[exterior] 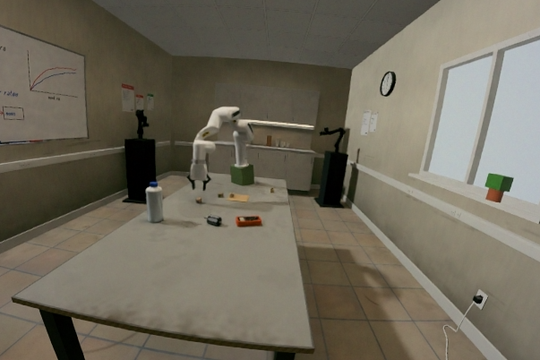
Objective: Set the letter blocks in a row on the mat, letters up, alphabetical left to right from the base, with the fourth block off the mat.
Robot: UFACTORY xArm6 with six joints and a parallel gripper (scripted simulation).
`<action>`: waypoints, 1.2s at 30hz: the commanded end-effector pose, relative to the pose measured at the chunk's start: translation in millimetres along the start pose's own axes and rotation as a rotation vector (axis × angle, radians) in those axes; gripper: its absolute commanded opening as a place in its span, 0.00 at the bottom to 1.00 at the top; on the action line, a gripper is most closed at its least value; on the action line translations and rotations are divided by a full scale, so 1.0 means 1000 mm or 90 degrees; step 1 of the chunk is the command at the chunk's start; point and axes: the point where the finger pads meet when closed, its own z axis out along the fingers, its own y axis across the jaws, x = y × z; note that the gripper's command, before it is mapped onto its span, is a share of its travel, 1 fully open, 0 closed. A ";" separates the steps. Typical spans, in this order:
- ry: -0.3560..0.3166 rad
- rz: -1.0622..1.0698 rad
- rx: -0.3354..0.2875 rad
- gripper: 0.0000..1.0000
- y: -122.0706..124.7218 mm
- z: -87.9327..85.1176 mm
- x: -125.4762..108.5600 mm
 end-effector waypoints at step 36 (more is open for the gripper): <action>-0.004 0.000 0.001 0.69 -0.001 0.044 -0.003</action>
